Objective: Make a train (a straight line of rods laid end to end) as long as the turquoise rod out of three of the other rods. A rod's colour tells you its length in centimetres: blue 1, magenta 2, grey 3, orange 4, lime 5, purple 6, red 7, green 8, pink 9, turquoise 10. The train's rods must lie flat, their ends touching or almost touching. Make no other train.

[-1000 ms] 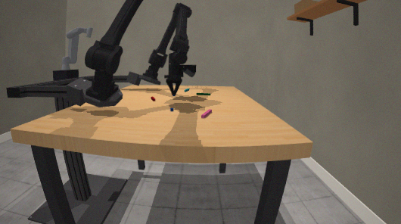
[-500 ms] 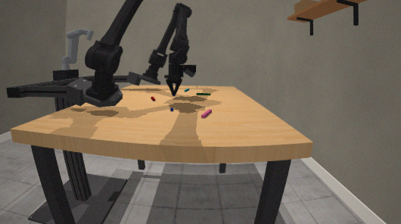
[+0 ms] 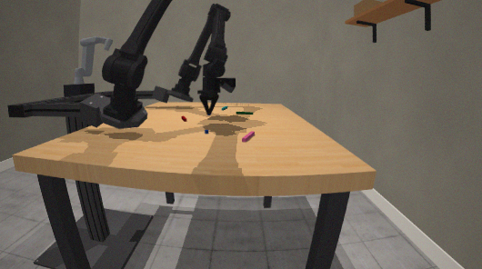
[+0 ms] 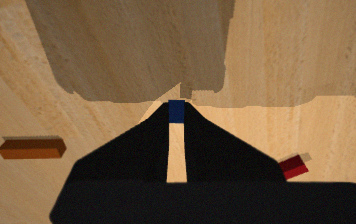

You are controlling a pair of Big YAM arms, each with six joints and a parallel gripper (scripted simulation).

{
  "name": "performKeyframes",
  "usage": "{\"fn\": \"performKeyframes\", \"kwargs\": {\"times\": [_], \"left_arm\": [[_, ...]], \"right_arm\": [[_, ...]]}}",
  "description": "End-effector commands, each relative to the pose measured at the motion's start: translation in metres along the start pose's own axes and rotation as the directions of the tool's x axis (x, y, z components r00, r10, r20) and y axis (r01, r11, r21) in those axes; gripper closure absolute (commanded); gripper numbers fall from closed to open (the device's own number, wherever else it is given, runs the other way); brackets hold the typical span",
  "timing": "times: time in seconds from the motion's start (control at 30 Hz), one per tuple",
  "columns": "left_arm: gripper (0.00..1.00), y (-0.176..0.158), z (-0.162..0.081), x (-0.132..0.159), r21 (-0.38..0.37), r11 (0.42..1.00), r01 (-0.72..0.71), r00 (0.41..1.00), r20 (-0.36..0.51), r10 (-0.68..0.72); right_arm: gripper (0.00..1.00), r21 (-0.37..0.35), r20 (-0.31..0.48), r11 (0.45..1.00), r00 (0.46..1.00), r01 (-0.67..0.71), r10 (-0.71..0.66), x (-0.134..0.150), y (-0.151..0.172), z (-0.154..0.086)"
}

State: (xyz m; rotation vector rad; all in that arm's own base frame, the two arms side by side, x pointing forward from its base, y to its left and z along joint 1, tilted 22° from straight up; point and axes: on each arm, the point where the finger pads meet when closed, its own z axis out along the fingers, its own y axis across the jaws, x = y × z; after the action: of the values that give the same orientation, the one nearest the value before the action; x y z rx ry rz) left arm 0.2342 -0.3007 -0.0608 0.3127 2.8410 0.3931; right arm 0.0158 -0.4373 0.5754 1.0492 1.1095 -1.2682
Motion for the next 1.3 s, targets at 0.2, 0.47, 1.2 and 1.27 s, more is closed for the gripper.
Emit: {"fn": "performKeyframes", "kwargs": {"times": [0.2, 0.47, 1.2, 1.27], "left_arm": [[0.96, -0.0092, -0.0005, -0.0179, 0.007, 0.999, 0.033, 0.999, 0.007, -0.033], [0.96, -0.0067, 0.0012, -0.0148, 0.002, 1.000, 0.030, 1.000, 0.003, -0.030], [0.96, -0.0036, 0.0033, -0.0110, -0.004, 1.000, 0.025, 1.000, -0.002, -0.025], [0.96, -0.0030, 0.0037, -0.0104, -0.005, 1.000, 0.024, 1.000, -0.002, -0.024]], "right_arm": [[0.00, 0.022, 0.087, 1.000, 0.996, -0.013, 0.011, -0.0464, -0.0100, 0.0033], [0.00, 0.022, 0.087, 1.000, 0.996, -0.013, 0.011, -0.0464, -0.0100, 0.0033], [0.00, 0.022, 0.087, 1.000, 0.996, -0.013, 0.011, -0.0464, -0.0100, 0.0033], [0.00, 0.022, 0.087, 1.000, 0.996, -0.013, 0.011, -0.0464, -0.0100, 0.0033]]}}
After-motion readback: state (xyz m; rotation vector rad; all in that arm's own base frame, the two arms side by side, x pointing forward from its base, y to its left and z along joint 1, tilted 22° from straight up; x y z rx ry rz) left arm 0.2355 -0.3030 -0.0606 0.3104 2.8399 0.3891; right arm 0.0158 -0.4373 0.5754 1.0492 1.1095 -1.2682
